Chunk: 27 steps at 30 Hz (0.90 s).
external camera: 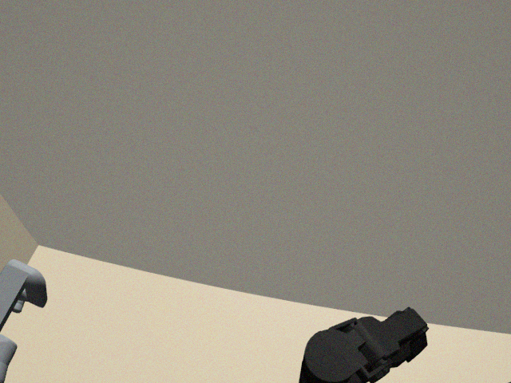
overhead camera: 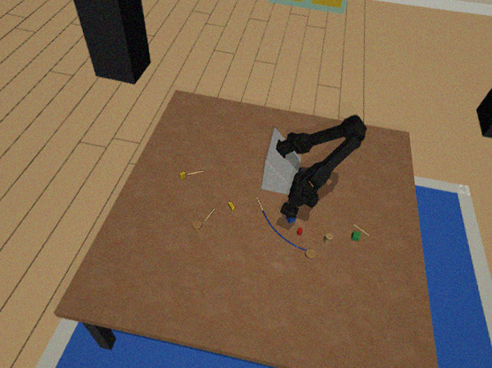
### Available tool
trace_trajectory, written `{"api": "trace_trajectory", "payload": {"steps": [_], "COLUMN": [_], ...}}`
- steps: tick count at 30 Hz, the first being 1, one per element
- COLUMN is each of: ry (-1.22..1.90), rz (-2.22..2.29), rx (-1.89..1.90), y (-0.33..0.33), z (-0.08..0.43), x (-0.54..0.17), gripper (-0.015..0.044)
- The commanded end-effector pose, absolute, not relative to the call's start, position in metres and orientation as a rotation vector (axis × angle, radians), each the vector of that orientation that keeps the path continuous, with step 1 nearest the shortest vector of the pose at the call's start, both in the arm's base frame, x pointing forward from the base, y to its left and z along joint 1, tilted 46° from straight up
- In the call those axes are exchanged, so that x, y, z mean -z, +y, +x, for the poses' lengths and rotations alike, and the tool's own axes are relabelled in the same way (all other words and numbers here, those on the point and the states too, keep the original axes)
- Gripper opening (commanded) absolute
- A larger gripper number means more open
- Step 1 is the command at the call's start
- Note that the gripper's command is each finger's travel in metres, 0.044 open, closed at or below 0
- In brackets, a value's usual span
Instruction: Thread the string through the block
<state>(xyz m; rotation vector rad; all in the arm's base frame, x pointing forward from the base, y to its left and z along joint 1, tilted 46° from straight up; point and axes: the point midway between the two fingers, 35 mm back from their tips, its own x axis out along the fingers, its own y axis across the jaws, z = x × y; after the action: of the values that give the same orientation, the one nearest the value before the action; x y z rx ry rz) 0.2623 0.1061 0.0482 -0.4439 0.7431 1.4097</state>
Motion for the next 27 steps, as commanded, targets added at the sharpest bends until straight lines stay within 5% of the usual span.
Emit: {"api": "trace_trajectory", "payload": {"steps": [1, 14, 27], "ry": [1.031, 1.623, 1.731], "rz": [-0.084, 0.935, 1.274], "rx": [-1.192, -0.328, 0.045], "y": [0.1044, 0.0986, 0.0969], "z": [0.2651, 0.2697, 0.2717], "x": [-0.0515, -0.0574, -0.0598], "gripper": [0.044, 0.044, 0.044]}}
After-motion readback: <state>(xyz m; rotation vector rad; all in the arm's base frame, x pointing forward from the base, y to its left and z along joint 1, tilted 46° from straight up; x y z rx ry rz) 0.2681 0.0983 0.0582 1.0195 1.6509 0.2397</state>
